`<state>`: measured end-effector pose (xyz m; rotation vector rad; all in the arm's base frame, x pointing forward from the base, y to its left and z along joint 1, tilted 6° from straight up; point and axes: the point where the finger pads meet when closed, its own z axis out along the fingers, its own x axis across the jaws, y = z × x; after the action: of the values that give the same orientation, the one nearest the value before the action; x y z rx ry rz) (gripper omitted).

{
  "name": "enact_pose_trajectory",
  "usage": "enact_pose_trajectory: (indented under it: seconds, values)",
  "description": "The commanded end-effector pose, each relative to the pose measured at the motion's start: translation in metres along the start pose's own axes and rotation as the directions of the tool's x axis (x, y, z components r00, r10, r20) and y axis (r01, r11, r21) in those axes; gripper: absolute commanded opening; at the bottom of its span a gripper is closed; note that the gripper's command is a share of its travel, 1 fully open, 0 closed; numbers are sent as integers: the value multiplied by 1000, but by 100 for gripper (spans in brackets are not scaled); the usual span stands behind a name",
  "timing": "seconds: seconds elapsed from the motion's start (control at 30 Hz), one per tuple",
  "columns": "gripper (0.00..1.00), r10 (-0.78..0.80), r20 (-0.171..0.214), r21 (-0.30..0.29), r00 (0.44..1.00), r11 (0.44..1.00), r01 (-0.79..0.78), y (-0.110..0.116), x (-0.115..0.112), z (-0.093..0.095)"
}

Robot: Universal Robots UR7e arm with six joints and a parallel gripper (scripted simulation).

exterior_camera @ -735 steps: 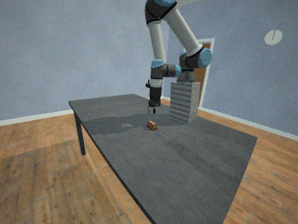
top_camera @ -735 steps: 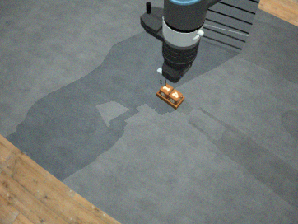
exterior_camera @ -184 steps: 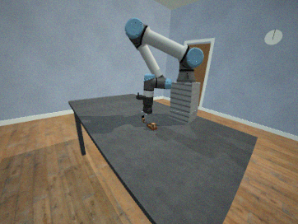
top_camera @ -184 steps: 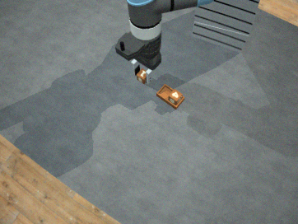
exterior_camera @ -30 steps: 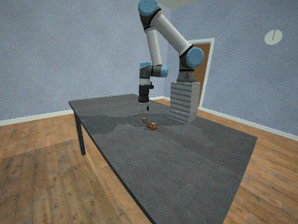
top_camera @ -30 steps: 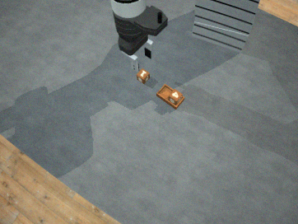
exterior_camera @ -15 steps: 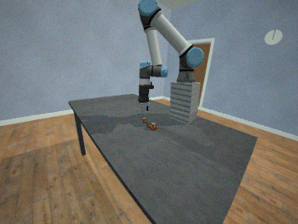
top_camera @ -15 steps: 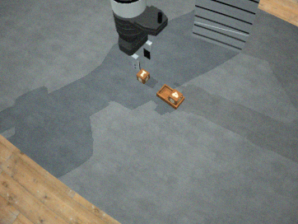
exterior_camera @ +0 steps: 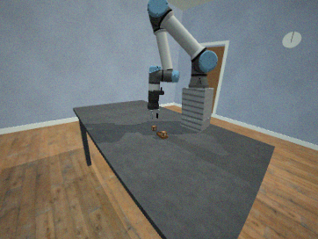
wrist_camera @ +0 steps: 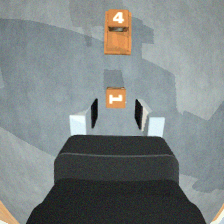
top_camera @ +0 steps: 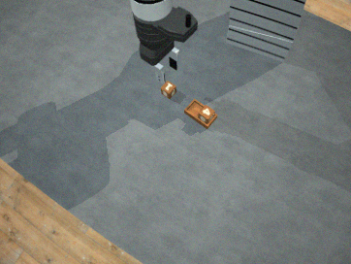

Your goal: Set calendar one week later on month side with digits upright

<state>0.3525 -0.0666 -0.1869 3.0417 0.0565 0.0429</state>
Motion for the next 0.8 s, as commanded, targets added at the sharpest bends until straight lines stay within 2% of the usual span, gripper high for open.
enact_pose_trajectory:
  seconds: [0.0,0.77]
  values:
    - [87,0,-1,-1,1000,1000,0,0,0,0]
    - [87,-12,-1,0,1000,1000,12,0,0,6]
